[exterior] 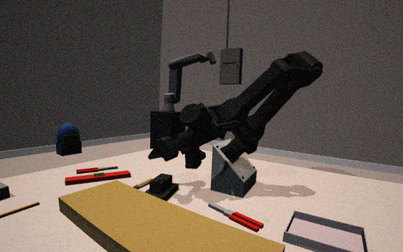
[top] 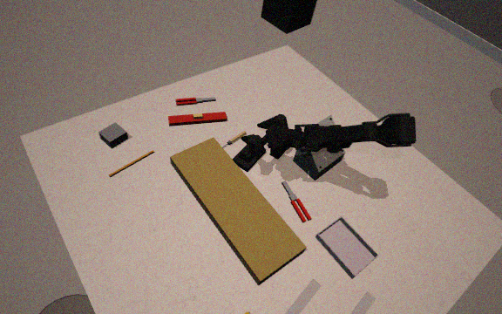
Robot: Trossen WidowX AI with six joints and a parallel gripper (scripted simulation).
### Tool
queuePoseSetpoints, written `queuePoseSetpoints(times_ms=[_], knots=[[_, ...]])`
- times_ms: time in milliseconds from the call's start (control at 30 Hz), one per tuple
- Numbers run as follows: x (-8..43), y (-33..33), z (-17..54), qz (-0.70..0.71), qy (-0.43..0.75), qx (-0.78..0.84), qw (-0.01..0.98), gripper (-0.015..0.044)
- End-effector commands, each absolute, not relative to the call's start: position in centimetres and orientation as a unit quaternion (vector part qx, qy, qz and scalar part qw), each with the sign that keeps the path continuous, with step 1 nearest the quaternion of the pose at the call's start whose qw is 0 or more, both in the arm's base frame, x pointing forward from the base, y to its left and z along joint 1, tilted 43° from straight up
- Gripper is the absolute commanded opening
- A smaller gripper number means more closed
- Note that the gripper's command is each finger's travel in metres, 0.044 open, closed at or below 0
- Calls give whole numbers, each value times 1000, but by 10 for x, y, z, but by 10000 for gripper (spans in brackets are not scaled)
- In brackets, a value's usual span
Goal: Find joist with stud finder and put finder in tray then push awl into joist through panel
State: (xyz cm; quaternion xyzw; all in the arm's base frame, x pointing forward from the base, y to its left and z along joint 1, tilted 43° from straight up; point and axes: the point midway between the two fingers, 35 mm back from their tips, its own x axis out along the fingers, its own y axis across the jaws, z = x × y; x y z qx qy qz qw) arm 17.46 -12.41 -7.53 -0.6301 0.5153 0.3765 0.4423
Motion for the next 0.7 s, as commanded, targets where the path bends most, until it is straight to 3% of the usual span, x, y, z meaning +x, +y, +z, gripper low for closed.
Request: queuePoseSetpoints(times_ms=[0, 200, 400, 667], knots=[[172, -123, -91, 387, 537, -531, 529, 440], [167, -110, -114, 372, 566, -184, 712, 440], [177, -110, -112, 303, 525, 180, 774, 440], [179, -112, -111, 293, 517, 219, 774, 440]])
